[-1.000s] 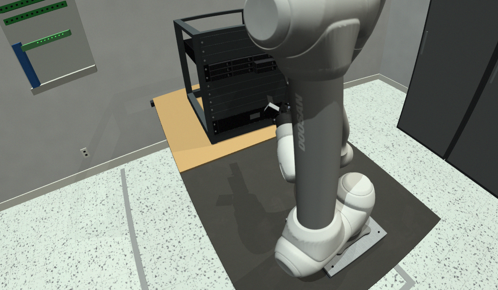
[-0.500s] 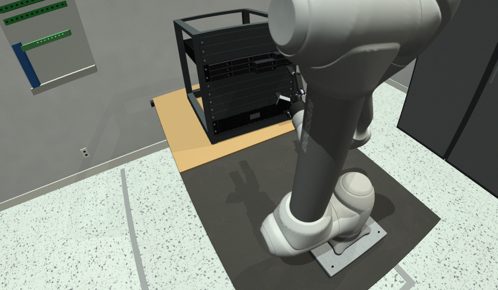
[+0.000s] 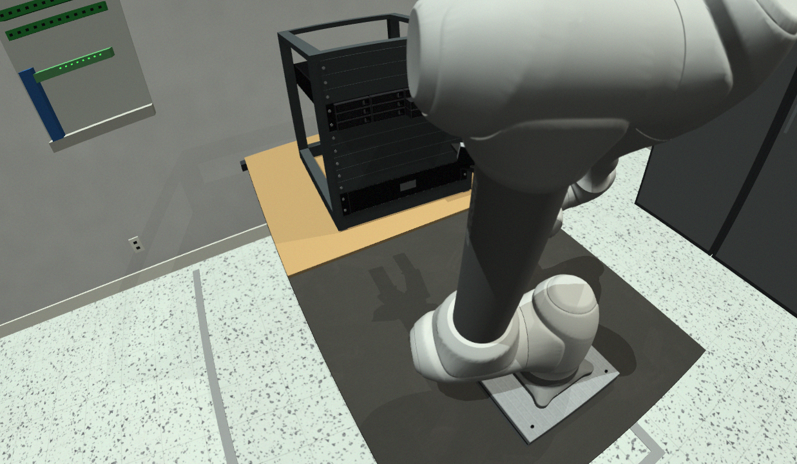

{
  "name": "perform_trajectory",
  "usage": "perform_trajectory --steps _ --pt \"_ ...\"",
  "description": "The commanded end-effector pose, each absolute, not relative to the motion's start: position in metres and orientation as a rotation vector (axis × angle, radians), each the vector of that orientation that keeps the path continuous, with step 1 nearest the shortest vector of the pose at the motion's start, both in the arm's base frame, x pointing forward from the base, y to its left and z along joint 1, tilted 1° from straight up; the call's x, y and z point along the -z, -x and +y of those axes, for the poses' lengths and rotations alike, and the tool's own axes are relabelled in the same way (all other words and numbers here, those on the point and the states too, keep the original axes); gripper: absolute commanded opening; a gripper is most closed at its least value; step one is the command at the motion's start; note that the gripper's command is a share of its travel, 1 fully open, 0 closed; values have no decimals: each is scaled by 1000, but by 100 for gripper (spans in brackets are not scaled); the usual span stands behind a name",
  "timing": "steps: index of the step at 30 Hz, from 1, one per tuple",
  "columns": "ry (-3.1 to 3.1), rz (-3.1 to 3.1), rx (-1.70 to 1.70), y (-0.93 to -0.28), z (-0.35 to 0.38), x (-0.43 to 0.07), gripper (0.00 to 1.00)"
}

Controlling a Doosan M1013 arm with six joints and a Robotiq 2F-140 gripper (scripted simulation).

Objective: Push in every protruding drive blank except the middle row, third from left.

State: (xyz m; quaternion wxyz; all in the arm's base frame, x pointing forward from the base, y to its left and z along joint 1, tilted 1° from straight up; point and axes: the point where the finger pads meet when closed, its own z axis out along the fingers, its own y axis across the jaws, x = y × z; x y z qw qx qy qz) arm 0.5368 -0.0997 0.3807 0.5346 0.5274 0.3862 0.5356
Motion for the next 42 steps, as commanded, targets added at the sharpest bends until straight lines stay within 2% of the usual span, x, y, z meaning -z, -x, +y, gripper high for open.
perform_trajectory --steps 1,42 --pt "-1253 973 -1274 -538 -105 -384 100" --pt "-1243 1164 -1178 -541 -135 -390 100"
